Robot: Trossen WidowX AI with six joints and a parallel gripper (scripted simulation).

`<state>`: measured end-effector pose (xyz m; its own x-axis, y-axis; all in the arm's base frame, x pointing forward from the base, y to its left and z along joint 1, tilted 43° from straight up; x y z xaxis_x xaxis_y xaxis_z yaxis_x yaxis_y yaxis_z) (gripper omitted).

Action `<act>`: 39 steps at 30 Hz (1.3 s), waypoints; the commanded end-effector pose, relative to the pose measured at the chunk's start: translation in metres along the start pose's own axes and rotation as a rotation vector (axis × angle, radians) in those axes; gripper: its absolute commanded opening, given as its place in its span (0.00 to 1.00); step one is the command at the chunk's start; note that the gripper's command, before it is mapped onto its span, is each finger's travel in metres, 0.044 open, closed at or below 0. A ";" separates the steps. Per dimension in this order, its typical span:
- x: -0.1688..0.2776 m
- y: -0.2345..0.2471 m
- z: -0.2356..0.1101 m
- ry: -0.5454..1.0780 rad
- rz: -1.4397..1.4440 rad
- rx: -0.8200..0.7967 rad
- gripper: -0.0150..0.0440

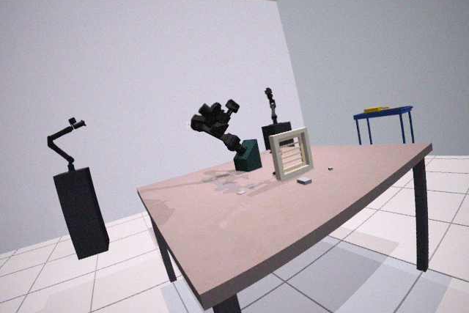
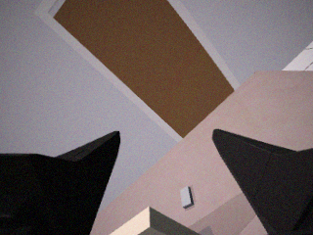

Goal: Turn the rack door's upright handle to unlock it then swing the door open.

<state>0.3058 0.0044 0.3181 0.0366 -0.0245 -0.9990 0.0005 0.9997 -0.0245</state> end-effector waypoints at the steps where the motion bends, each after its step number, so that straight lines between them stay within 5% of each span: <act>1: 0.001 0.000 0.001 0.005 0.001 0.000 0.89; 4: 0.008 0.003 0.008 0.068 0.020 0.004 0.75; 39: 0.129 0.059 0.050 0.942 -0.019 0.200 0.75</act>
<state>0.3609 0.0560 0.1977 -0.7432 0.0593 -0.6664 0.1535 0.9846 -0.0835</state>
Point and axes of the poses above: the point midway between the two fingers, 35 mm back from their tips, its own z axis out along the fingers, its own y axis across the jaws, x = y × z, the point moved 1 cm from there along -z, back along the fingers, and after that the axes turned 3 degrees about -z, right-handed, at the moved point
